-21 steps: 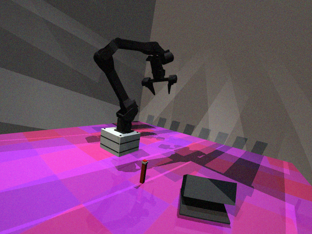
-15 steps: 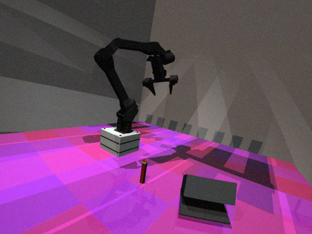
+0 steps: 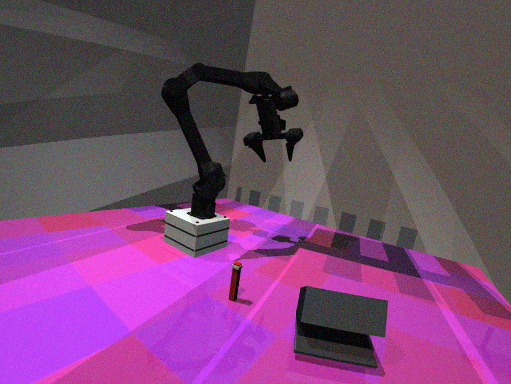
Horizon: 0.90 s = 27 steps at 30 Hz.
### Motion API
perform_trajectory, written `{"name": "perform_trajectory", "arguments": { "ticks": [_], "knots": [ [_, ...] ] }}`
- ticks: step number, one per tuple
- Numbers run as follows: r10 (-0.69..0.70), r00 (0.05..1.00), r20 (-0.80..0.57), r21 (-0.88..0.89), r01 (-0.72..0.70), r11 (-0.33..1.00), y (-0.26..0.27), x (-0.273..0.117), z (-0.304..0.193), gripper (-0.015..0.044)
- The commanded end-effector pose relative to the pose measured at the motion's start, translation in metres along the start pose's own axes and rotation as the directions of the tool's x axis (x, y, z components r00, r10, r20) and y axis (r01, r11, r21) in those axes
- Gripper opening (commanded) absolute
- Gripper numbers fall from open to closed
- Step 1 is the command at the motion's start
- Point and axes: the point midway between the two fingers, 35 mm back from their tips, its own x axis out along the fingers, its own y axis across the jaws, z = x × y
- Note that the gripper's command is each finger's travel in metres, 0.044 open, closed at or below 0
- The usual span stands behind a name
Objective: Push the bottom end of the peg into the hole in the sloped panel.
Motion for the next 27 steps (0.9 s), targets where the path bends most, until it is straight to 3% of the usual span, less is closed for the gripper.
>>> {"name": "perform_trajectory", "arguments": {
  "ticks": [1,27],
  "knots": [
    [-0.014,1.000,-0.025,0.048,0.015,0.999,-0.009,0.005,-0.006,0.0440],
    [-0.083,0.980,-0.183,0.331,0.141,0.933,-0.076,0.024,-0.062,0.0440]
  ]
}}
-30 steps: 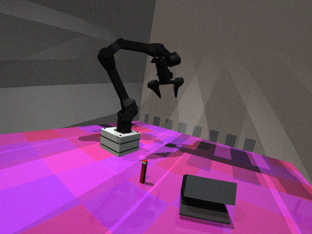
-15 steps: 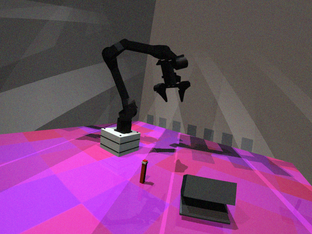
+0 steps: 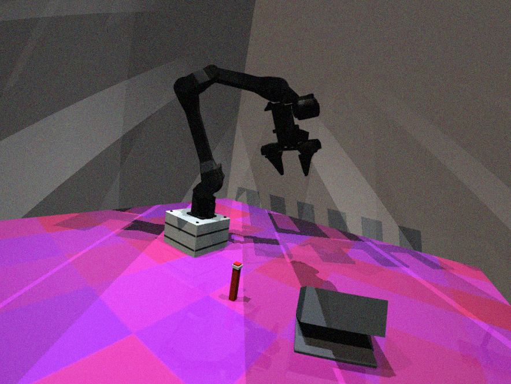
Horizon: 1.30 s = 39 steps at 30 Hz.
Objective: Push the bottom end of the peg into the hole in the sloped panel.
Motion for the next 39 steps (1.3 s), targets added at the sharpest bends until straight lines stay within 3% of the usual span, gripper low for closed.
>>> {"name": "perform_trajectory", "arguments": {
  "ticks": [1,39],
  "knots": [
    [-0.013,1.000,-0.025,0.047,0.014,0.999,-0.010,0.006,-0.007,0.0440],
    [-0.050,0.972,-0.231,0.466,0.155,0.871,-0.100,0.032,-0.108,0.0440]
  ]
}}
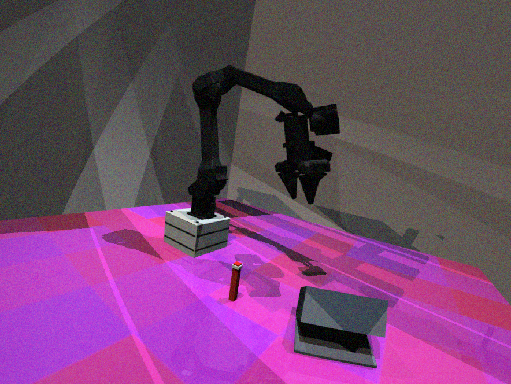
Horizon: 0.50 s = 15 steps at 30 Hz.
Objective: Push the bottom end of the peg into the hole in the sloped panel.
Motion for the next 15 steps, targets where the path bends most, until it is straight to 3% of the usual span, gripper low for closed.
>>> {"name": "perform_trajectory", "arguments": {
  "ticks": [1,15],
  "knots": [
    [-0.006,1.000,-0.024,0.046,0.007,0.999,-0.010,0.006,-0.009,0.0440],
    [-0.015,0.996,-0.090,0.214,0.034,0.976,-0.047,0.021,-0.043,0.0440]
  ]
}}
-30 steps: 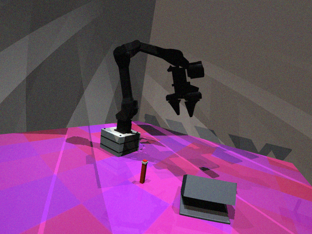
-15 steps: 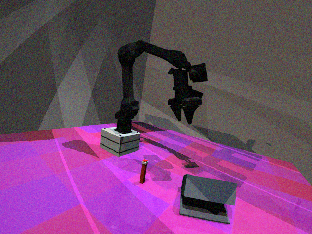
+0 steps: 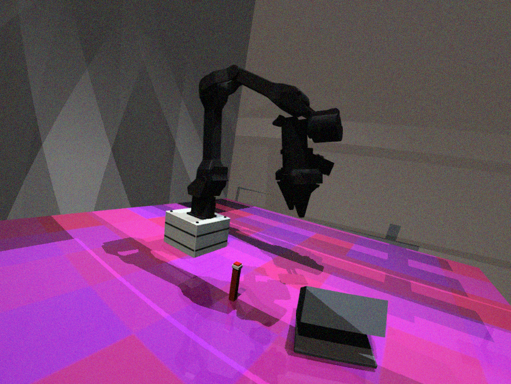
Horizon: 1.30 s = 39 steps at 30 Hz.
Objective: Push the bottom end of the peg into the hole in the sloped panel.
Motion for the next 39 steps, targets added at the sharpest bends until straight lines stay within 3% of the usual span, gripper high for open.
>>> {"name": "perform_trajectory", "arguments": {
  "ticks": [1,39],
  "knots": [
    [-0.003,1.000,-0.023,0.045,0.004,0.999,-0.010,0.006,-0.009,0.0440],
    [0.038,0.984,-0.173,0.497,0.054,0.866,-0.097,0.047,-0.118,0.0440]
  ]
}}
